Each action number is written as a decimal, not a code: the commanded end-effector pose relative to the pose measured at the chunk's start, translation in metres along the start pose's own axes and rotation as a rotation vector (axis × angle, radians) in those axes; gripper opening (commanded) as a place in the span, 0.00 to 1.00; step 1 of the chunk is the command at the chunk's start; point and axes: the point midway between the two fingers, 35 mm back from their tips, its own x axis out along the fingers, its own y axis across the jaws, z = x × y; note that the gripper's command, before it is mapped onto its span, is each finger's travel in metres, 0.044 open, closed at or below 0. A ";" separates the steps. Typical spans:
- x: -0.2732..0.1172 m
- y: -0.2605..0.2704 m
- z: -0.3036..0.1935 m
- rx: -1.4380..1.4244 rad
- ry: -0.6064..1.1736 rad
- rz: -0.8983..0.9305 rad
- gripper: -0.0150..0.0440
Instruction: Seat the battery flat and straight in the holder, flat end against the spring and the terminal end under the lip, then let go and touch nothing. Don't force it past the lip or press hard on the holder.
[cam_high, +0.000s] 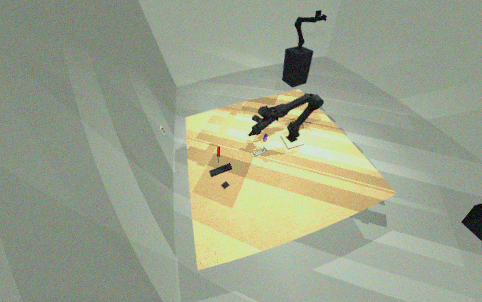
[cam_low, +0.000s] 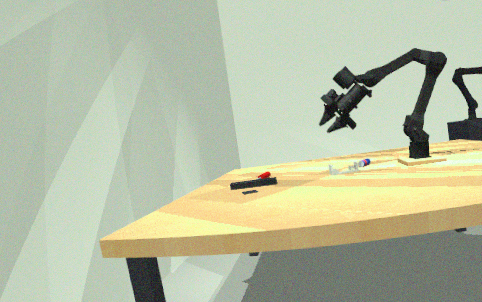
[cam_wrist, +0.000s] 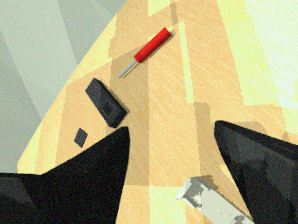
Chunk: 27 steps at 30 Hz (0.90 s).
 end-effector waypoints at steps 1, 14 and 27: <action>0.007 -0.079 -0.023 0.547 0.153 -0.387 0.68; -0.027 -0.152 -0.060 1.217 0.167 -0.953 0.68; -0.024 -0.154 -0.062 1.217 0.167 -0.953 0.68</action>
